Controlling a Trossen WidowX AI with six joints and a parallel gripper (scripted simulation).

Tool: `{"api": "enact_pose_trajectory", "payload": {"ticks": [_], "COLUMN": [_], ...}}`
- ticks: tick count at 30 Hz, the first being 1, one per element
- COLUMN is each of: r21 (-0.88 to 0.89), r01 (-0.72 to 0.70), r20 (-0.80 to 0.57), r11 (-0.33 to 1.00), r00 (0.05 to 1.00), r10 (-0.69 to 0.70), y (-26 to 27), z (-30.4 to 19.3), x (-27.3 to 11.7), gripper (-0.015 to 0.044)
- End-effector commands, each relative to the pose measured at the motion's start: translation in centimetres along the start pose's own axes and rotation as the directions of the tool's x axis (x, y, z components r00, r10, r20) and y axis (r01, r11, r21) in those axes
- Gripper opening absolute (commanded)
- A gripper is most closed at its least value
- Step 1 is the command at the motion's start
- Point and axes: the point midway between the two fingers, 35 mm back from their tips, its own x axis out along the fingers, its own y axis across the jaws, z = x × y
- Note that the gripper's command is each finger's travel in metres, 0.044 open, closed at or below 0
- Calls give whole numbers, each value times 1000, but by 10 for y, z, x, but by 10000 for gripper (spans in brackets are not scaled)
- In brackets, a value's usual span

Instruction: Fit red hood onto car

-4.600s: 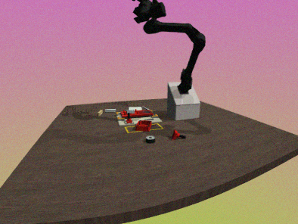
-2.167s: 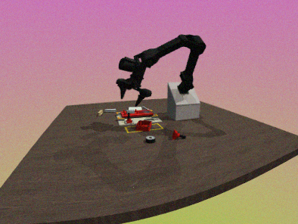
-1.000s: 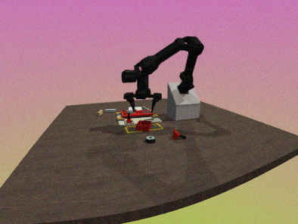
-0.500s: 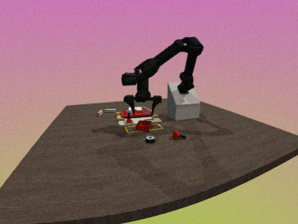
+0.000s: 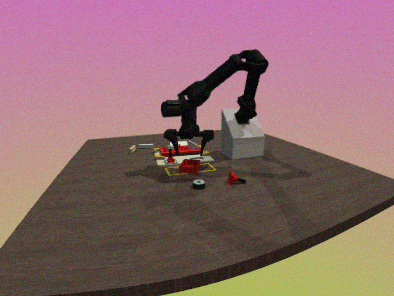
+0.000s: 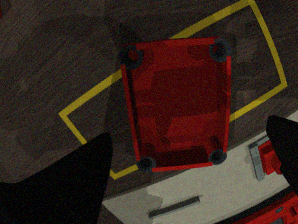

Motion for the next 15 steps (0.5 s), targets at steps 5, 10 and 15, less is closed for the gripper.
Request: {"api": "enact_pose_trajectory", "payload": {"ticks": [5,10,15], "r21": [9,9,9], "r01": [-4,-5,-5], "r20": [-7,-6,-5], "r11": [1000,1000,1000], "r00": [1000,1000,1000], "r10": [4,5,5], "y": [2,3,3], "z": [-2,-2,-1], "x": [10,14,19], "gripper": [440,440,440]}}
